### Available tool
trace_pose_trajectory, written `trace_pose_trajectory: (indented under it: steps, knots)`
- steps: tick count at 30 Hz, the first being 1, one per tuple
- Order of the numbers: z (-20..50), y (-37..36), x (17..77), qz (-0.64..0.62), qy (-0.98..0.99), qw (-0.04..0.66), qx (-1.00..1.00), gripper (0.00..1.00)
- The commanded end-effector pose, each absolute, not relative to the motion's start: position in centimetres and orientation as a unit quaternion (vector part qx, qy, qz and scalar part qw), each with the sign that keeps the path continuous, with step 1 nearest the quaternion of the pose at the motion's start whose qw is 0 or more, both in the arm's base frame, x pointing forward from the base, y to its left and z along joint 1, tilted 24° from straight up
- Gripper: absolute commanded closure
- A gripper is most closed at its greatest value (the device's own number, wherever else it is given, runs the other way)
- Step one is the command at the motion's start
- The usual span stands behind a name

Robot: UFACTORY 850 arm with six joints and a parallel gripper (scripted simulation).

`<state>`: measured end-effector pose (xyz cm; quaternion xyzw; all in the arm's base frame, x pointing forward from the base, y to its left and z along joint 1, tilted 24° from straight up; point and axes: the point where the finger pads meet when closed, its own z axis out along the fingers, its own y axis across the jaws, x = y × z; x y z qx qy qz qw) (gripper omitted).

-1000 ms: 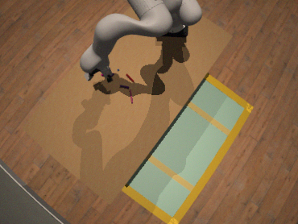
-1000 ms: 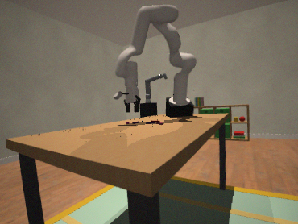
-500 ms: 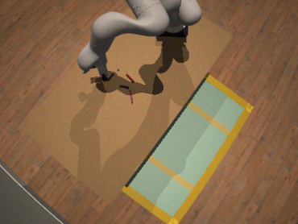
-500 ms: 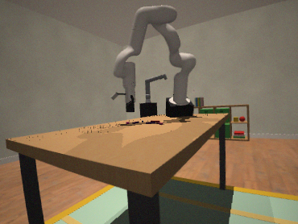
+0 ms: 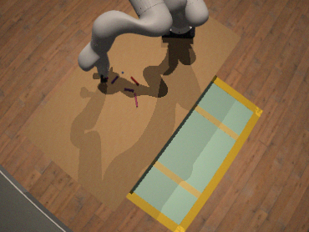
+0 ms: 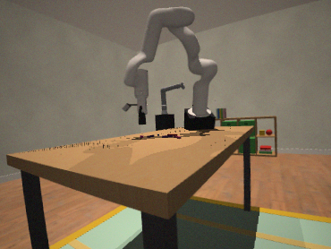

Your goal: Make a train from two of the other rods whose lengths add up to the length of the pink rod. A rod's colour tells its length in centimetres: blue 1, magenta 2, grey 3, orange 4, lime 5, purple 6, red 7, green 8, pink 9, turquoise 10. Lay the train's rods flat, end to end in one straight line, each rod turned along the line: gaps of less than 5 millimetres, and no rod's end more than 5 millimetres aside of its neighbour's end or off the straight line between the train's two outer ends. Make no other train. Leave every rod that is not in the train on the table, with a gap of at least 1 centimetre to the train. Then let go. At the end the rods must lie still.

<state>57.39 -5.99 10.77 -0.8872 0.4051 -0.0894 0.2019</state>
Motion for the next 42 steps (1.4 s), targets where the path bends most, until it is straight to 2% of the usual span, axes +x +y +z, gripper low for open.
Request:
trace_pose_trajectory:
  steps: [1, 15, 16, 42]
  knots:
    - [10.70, -6.76, 57.49, -0.057, 0.474, 0.201, -0.855, 0.00]
    - [10.59, -7.24, 57.50, -0.047, 0.517, 0.203, -0.830, 0.00]
    - [10.59, -7.24, 57.50, -0.047, 0.517, 0.203, -0.830, 0.76]
    - [10.59, -7.24, 57.50, -0.047, 0.517, 0.203, -0.830, 0.76]
